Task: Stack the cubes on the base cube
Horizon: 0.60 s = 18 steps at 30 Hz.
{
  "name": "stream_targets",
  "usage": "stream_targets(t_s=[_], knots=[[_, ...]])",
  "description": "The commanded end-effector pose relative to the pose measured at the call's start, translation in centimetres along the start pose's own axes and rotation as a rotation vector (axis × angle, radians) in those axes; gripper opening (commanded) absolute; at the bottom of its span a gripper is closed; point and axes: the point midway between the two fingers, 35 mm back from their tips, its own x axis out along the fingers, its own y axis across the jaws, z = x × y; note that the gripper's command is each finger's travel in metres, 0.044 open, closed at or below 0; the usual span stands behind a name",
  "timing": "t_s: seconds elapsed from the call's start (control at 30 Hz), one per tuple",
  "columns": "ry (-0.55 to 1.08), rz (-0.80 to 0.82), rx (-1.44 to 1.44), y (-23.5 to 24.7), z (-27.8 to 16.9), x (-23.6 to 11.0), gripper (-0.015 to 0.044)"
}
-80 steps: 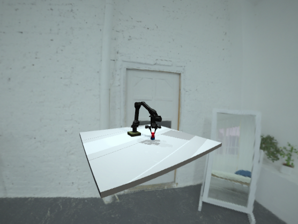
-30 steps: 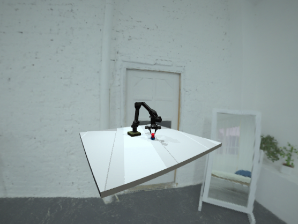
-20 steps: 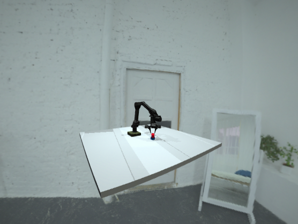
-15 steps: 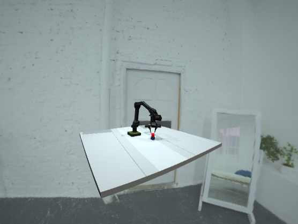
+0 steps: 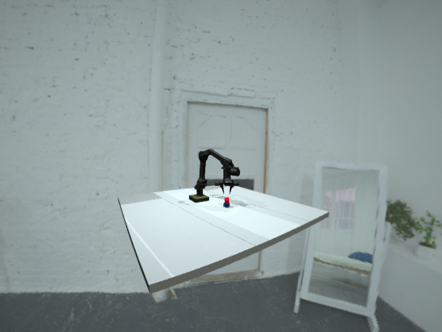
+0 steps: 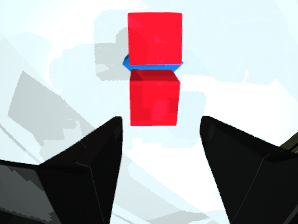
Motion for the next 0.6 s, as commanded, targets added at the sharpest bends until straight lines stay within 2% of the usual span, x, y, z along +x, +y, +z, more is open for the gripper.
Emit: stream_targets(t_s=[0.0, 0.37, 0.57], knots=[[-0.004, 0.005, 0.0, 0.1, 0.1, -0.8, 0.0205], [-0.004, 0.005, 0.0, 0.1, 0.1, -2.1, 0.0205], [-0.002, 0.003, 0.0, 0.1, 0.0, -2.7, 0.0362]])
